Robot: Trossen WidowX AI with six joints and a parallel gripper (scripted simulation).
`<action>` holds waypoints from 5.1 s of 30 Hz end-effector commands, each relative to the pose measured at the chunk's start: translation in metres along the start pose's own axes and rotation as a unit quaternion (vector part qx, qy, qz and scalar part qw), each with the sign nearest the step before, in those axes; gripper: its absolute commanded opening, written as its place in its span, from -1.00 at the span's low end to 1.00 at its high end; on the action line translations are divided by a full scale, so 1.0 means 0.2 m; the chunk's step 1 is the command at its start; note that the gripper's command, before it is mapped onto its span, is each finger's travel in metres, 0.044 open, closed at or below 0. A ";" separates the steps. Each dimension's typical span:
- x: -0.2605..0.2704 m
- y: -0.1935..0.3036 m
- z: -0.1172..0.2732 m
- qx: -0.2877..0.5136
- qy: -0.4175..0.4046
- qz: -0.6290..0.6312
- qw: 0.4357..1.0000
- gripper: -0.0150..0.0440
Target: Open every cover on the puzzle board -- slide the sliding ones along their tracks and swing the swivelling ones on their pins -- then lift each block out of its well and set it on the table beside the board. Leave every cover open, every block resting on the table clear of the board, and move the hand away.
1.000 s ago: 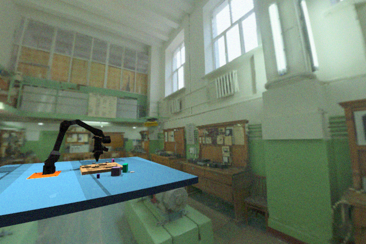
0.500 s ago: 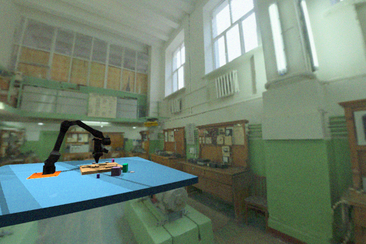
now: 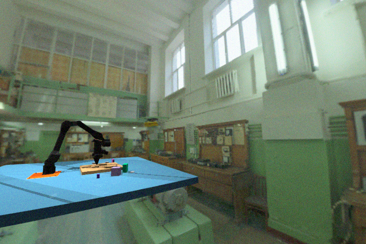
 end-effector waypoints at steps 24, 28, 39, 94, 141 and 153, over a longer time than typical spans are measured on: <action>0.01 -0.12 0.00 0.000 0.002 0.002 1.000 -0.49; 0.02 -0.14 0.01 -0.001 0.002 0.002 1.000 -0.49; 0.02 -0.19 0.01 -0.001 0.002 0.002 1.000 -0.49; 0.05 -0.41 0.09 -0.003 0.002 0.002 1.000 -0.49; -0.32 0.02 0.32 0.001 0.002 0.458 0.889 -0.49; -0.46 0.33 0.29 0.007 0.002 0.684 0.729 -0.49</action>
Point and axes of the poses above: the point midway between the two fingers, 35 mm back from their tips, its own z axis back along the fingers, its own x axis across the jaws, y = z × x, the point moved 9 cm from there along z, back along the fingers, and after that the axes turned 6 degrees about -z, right-handed, at the moved point
